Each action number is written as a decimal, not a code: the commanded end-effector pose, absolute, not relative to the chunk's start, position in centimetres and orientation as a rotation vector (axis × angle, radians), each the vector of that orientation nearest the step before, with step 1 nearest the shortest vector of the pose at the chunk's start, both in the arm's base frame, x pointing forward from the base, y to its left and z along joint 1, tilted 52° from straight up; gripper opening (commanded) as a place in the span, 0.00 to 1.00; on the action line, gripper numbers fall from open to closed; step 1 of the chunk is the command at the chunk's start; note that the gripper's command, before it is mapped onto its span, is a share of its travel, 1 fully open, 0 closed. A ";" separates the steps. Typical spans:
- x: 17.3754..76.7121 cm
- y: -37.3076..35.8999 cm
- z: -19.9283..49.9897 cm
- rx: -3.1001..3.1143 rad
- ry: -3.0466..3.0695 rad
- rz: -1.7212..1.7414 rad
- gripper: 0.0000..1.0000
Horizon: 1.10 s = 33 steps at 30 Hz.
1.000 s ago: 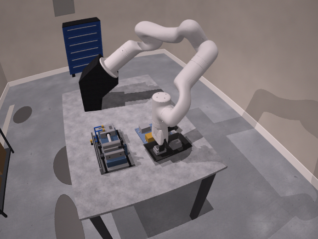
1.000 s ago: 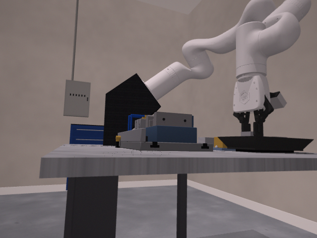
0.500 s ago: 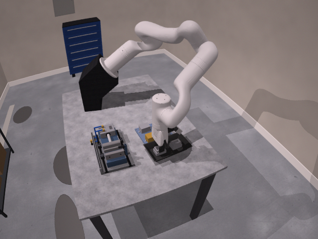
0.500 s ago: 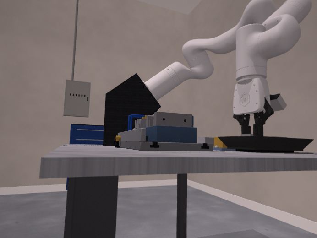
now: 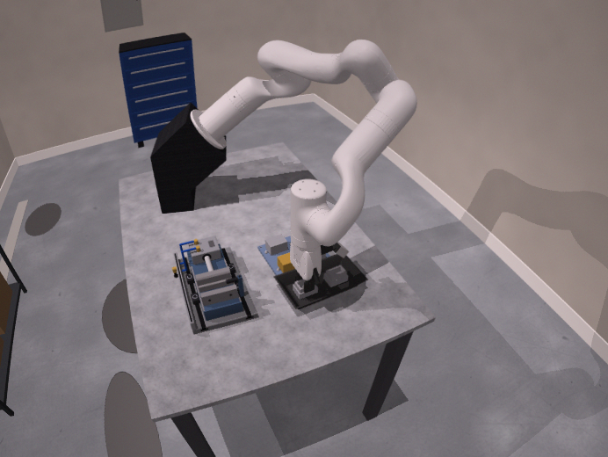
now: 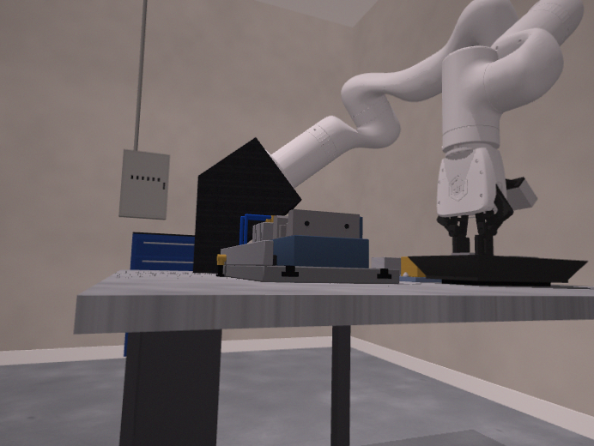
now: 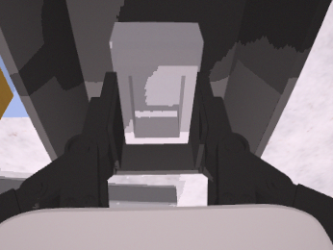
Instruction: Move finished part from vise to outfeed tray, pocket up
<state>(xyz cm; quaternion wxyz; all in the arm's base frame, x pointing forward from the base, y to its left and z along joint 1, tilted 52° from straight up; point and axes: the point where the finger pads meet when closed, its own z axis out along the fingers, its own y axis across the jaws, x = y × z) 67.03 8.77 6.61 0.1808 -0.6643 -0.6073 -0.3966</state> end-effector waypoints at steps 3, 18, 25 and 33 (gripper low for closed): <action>67.1 8.7 6.7 -1.877 -1.715 -1.122 0.00; 67.1 8.7 6.7 -1.877 -1.715 -1.122 0.69; 67.1 8.7 6.7 -1.877 -1.715 -1.122 0.69; 67.1 8.7 6.7 -1.877 -1.715 -1.122 0.69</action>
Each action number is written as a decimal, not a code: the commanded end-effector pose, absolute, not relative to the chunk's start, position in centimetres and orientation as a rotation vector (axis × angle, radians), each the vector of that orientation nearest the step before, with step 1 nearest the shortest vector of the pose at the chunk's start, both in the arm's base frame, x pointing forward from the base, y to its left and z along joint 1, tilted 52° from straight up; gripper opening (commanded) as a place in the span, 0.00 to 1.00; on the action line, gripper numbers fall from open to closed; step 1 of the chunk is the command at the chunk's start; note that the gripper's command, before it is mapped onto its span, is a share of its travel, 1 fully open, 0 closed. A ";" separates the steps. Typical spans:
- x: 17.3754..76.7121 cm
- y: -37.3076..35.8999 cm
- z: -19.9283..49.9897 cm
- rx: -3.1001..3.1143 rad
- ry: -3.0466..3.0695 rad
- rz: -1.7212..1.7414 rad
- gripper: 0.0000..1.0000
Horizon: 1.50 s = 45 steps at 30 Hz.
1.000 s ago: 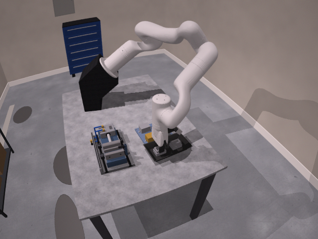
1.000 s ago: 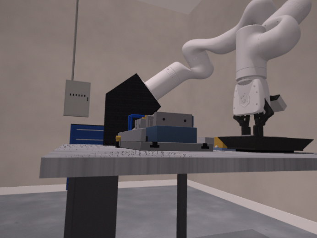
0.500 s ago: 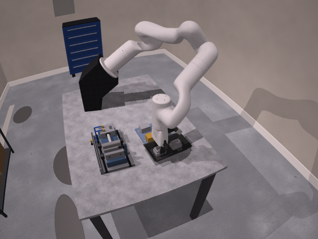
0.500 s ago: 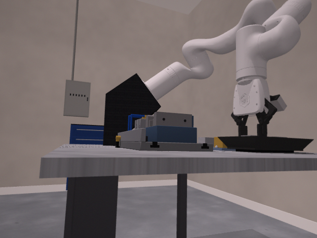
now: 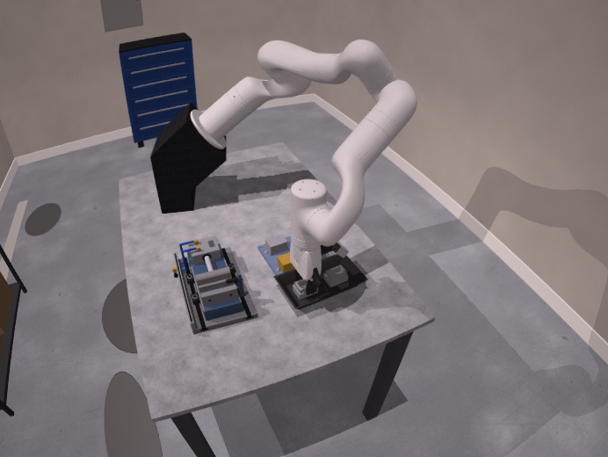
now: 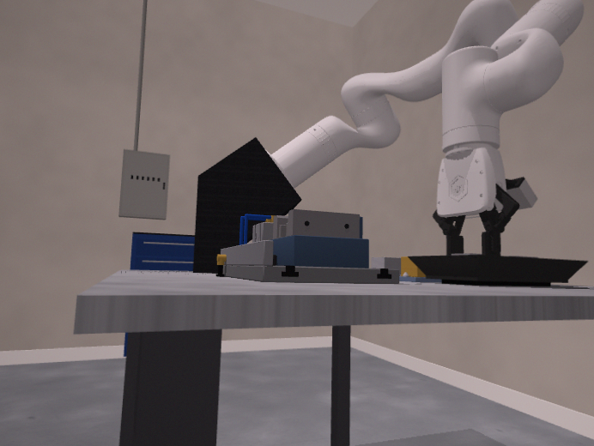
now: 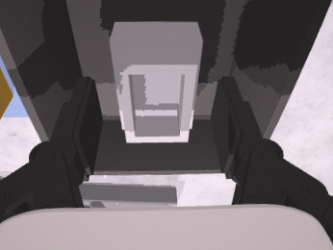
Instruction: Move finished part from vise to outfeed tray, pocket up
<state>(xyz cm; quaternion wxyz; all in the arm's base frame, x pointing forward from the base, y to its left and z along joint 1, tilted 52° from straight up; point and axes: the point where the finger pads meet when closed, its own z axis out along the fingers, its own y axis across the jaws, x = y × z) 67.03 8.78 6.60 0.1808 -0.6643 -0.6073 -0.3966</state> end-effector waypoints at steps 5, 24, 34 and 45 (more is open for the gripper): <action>67.1 8.7 6.7 -1.877 -1.715 -1.122 0.69; 66.4 7.0 8.1 -1.877 -1.715 -1.122 0.69; 64.7 3.1 11.5 -1.877 -1.715 -1.122 0.69; 63.2 -0.3 14.4 -1.877 -1.715 -1.122 0.69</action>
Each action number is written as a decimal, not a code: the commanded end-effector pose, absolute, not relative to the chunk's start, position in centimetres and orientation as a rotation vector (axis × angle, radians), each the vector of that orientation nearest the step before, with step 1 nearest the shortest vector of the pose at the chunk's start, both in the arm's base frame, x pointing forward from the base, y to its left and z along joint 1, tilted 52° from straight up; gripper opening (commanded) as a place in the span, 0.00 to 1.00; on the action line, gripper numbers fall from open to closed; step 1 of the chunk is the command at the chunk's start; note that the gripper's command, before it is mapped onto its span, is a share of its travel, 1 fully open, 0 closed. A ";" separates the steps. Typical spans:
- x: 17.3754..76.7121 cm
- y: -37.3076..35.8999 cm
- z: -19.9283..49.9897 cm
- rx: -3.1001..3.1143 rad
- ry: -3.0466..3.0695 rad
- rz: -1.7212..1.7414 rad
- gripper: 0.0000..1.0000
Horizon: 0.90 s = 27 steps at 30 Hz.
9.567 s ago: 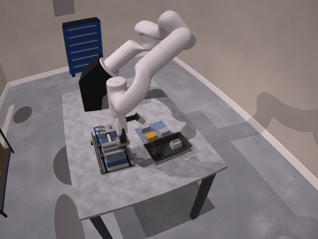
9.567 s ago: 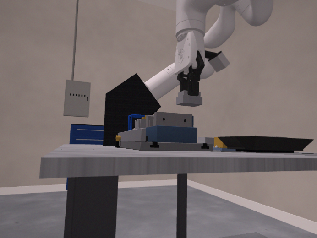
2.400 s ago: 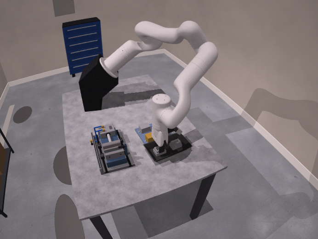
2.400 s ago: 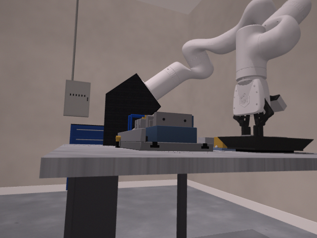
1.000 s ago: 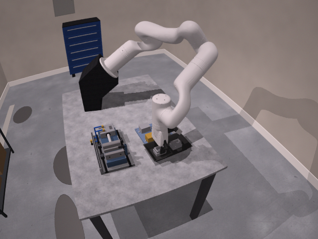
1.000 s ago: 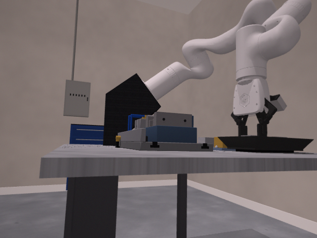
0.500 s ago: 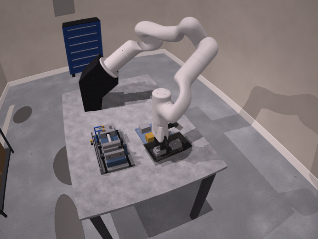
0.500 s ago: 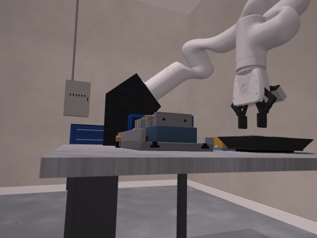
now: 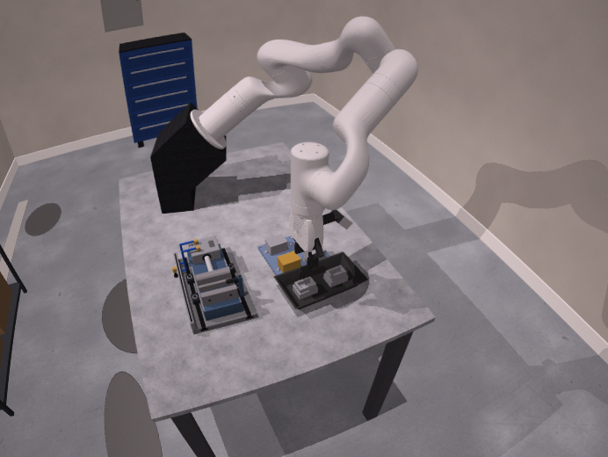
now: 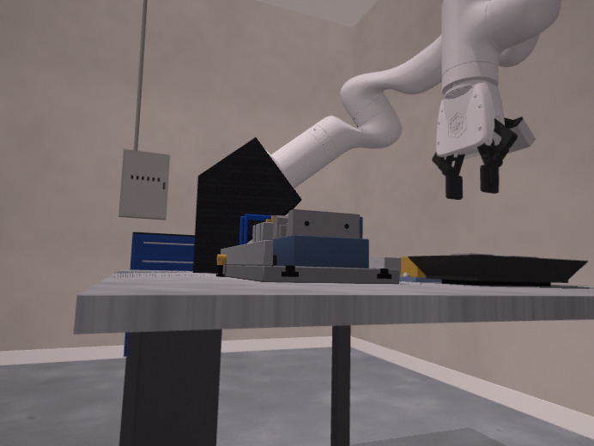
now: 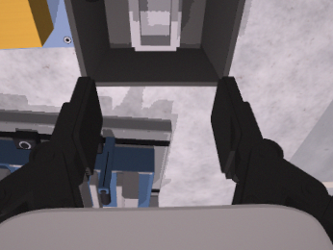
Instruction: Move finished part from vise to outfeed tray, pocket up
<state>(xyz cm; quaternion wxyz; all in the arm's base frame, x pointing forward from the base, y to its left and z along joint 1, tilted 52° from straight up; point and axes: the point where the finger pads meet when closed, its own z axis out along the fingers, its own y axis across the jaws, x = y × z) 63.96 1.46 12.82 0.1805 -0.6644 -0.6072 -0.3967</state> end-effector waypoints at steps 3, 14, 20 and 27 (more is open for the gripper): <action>62.9 -1.0 15.0 -1.877 -1.715 -1.122 0.69; 62.6 -1.7 15.6 -1.877 -1.715 -1.122 0.69; 62.6 -1.7 15.6 -1.877 -1.715 -1.122 0.00; 62.6 -1.7 15.6 -1.877 -1.715 -1.122 0.00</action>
